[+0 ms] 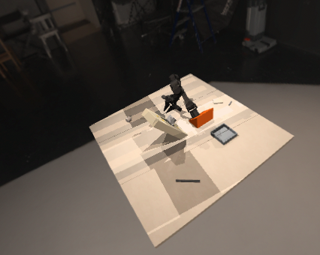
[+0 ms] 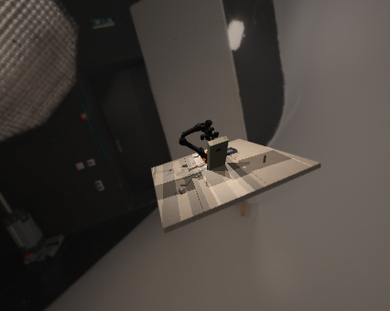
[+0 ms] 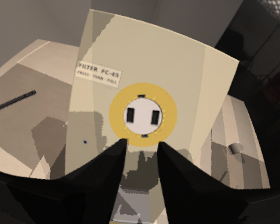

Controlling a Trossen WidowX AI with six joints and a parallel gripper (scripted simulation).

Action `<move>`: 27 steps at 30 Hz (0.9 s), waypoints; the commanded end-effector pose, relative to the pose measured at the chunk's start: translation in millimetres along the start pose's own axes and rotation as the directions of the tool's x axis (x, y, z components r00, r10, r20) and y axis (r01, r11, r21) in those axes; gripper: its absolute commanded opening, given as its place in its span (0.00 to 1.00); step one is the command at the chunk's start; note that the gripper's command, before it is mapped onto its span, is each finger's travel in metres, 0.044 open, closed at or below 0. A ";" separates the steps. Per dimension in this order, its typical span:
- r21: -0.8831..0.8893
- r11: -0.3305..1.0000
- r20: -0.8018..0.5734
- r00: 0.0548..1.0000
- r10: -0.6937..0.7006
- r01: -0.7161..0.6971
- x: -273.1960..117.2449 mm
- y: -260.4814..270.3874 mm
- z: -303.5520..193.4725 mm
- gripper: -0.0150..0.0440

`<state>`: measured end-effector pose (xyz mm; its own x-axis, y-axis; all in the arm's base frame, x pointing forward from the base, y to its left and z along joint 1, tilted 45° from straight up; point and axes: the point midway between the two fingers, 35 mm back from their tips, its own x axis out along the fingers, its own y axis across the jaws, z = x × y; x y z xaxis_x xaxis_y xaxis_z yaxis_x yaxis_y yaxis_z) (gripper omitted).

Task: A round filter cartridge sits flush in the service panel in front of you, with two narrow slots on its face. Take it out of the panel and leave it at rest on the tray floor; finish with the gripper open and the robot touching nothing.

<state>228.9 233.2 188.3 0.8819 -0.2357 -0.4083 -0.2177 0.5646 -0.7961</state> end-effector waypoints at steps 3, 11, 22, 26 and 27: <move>0.003 1.000 -0.002 1.000 -0.004 0.004 7.8 -0.1 0.1 0.45; 0.004 1.000 -0.004 1.000 -0.001 0.001 20.8 0.7 0.4 0.45; 0.005 1.000 -0.002 1.000 -0.002 0.002 38.5 0.0 0.6 0.45; 0.005 1.000 -0.001 1.000 -0.004 0.004 44.9 -0.9 0.6 0.45; 0.005 1.000 0.000 1.000 -0.005 0.005 46.5 -1.1 0.6 0.45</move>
<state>266.1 223.6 172.4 0.8828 -0.2407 -0.4034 -0.2088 0.5684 -0.7959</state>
